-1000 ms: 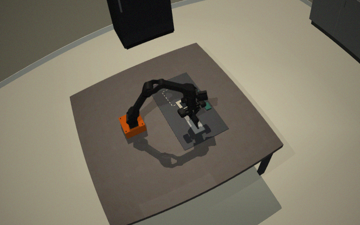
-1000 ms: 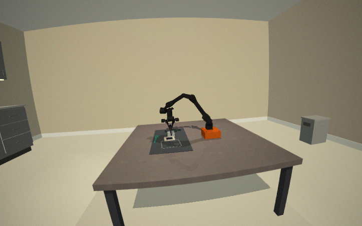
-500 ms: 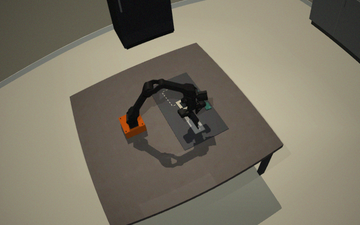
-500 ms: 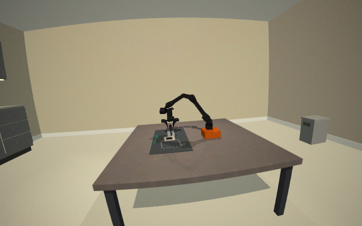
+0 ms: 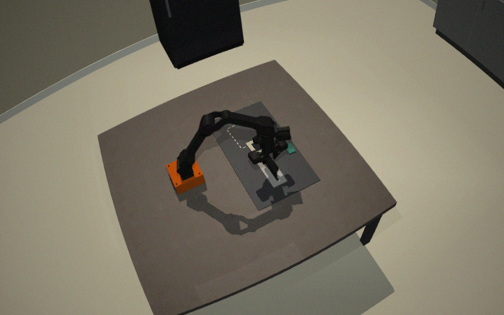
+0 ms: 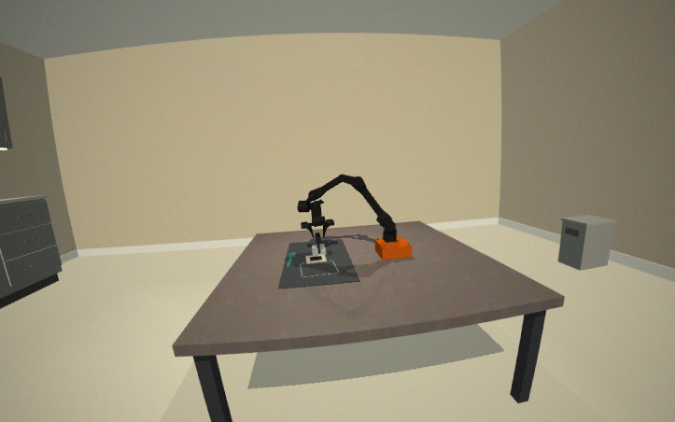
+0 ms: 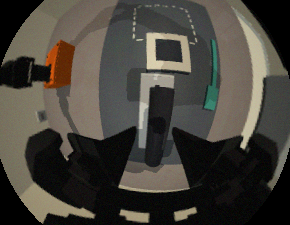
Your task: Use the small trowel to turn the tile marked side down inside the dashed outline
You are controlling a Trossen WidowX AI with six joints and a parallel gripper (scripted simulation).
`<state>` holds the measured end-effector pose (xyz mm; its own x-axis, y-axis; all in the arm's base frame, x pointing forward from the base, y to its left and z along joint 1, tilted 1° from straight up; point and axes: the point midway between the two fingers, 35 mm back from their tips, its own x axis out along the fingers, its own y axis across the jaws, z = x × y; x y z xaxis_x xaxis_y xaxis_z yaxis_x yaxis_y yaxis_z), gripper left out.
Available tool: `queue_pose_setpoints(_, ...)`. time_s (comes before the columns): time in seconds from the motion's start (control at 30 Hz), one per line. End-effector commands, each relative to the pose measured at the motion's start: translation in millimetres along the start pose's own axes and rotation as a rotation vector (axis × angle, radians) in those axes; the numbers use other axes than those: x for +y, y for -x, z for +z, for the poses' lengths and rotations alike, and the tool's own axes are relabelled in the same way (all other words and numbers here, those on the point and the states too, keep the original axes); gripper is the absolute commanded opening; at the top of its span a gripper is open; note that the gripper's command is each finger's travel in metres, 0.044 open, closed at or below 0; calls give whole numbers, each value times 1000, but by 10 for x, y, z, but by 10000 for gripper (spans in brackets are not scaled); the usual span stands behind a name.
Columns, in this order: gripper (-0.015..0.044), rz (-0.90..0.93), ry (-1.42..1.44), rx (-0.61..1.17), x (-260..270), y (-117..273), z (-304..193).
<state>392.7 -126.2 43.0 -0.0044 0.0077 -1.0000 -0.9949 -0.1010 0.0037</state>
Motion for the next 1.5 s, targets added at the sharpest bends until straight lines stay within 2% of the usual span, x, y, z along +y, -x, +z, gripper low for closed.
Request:
queue_pose_setpoints(0.0, 270, -14, 4, 9, 7, 355, 0)
queue_pose_setpoints(0.2, 270, -14, 4, 9, 11, 380, 1)
queue_pose_setpoints(0.23, 296, -28, 0, 12, -12, 403, -4)
queue_pose_setpoints(0.37, 300, -34, -21, 12, -11, 485, -8)
queue_pose_setpoints(0.63, 300, -103, -271, 2, -22, 421, -75)
queue_pose_setpoints(0.83, 300, -141, -369, 55, 155, 634, -388)
queue_pose_setpoints(1.47, 300, -295, -926, -51, 90, 452, -370)
